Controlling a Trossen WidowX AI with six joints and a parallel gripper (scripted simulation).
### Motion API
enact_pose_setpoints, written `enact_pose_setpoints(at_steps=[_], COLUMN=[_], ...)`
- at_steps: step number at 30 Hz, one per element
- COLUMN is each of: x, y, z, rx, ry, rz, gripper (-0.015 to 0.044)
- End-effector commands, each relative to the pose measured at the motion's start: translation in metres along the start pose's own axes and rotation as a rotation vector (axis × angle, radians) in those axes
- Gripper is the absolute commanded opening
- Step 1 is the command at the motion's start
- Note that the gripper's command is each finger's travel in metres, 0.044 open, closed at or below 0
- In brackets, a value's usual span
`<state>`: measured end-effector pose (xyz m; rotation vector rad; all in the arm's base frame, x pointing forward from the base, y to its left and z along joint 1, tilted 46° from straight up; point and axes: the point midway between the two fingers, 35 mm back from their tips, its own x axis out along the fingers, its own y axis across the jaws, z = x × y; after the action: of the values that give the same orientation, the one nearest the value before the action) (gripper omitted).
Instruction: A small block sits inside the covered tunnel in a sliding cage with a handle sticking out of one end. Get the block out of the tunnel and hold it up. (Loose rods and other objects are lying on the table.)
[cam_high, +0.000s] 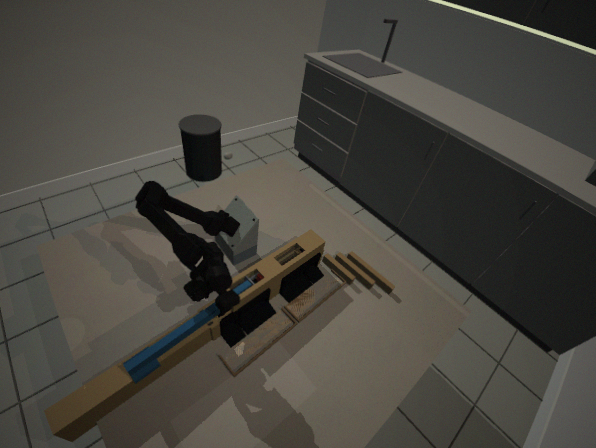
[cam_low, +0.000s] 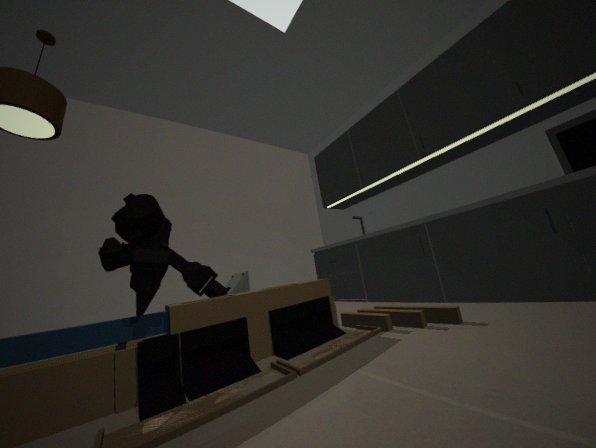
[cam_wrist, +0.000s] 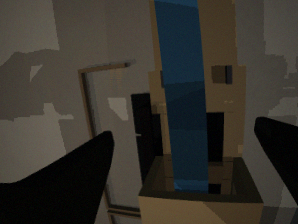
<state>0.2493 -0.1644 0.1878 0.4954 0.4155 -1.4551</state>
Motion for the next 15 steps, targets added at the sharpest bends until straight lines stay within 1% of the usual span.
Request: enact_pose_setpoints(at_steps=[1, 15], x=[0.005, 0.027], y=[-0.002, -0.006], z=[-0.003, -0.007], rx=[-0.001, -0.001], ry=[-0.004, -0.005], rz=[-0.006, -0.005], gripper=[0.0440, 0.0440])
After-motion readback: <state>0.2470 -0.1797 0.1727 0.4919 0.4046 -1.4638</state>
